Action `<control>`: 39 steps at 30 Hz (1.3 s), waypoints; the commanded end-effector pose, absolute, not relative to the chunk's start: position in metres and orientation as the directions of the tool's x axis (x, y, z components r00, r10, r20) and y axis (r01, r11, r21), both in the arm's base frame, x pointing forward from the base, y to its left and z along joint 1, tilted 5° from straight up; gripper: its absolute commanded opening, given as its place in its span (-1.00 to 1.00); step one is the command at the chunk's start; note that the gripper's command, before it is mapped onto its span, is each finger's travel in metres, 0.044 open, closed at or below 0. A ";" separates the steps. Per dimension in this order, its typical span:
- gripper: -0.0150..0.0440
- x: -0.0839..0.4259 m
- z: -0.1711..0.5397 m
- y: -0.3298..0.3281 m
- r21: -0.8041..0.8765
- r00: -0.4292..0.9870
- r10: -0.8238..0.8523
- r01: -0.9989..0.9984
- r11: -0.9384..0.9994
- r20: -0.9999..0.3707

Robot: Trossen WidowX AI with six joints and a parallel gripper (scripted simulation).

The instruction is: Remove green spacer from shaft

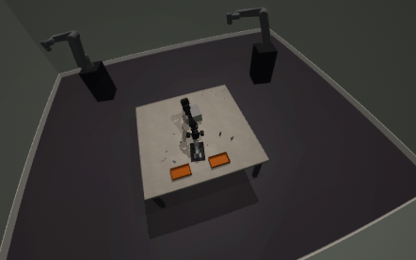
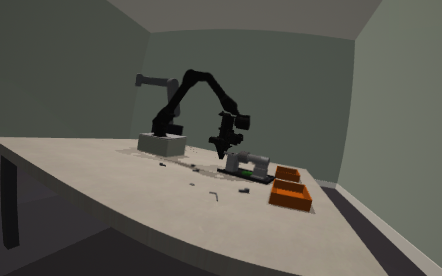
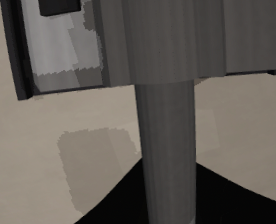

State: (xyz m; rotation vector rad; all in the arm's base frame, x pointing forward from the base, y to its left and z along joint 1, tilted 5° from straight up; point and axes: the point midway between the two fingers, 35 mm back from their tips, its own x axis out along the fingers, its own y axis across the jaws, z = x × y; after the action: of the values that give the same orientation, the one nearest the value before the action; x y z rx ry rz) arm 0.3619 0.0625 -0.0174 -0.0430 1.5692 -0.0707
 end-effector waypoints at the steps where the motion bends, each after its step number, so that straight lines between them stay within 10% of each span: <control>1: -0.49 0.366 -0.016 0.062 -0.074 0.011 -0.075 0.017 0.997 -0.997; 39: -0.49 0.380 -0.016 0.062 -0.074 0.012 -0.075 0.017 0.997 -0.997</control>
State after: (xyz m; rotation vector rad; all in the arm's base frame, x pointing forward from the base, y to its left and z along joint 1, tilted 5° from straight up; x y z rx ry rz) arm 0.3763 0.0623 -0.0170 -0.0422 1.5686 -0.0706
